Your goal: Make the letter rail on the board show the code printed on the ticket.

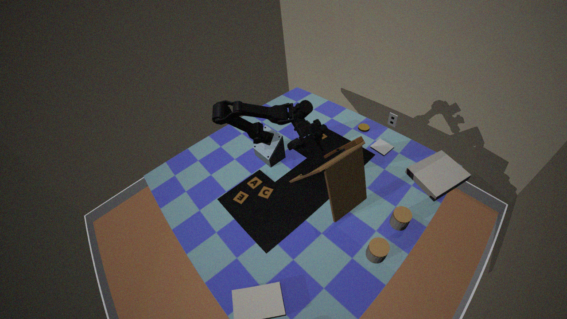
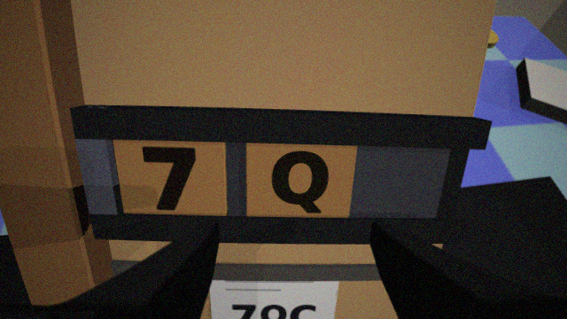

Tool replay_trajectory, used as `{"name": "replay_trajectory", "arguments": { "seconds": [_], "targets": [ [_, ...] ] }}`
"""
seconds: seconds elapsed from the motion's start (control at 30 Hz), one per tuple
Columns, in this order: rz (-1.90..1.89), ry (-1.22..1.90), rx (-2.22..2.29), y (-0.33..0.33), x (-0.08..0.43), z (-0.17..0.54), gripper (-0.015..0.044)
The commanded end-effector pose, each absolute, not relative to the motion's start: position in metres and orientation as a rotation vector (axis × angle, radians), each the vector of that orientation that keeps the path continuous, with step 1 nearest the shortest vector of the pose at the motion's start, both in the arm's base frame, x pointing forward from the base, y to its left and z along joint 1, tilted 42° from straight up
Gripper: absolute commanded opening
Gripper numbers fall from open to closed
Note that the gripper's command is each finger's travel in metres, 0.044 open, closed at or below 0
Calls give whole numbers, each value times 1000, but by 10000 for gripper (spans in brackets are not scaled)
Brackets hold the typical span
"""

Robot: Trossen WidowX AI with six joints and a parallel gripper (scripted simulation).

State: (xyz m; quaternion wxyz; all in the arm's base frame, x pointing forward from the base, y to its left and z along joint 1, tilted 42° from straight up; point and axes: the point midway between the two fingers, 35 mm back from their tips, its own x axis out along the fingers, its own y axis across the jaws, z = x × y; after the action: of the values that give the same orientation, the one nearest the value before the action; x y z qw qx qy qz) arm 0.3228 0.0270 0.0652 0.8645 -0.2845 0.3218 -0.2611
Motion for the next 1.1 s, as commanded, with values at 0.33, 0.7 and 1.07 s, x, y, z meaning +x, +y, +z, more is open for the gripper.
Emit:
{"name": "replay_trajectory", "arguments": {
  "seconds": [0.33,0.7,1.07],
  "targets": [
    [-551,667,-590,29,322,70,295],
    [-547,674,-596,29,322,70,269],
    [-547,674,-596,29,322,70,0]
  ]
}}
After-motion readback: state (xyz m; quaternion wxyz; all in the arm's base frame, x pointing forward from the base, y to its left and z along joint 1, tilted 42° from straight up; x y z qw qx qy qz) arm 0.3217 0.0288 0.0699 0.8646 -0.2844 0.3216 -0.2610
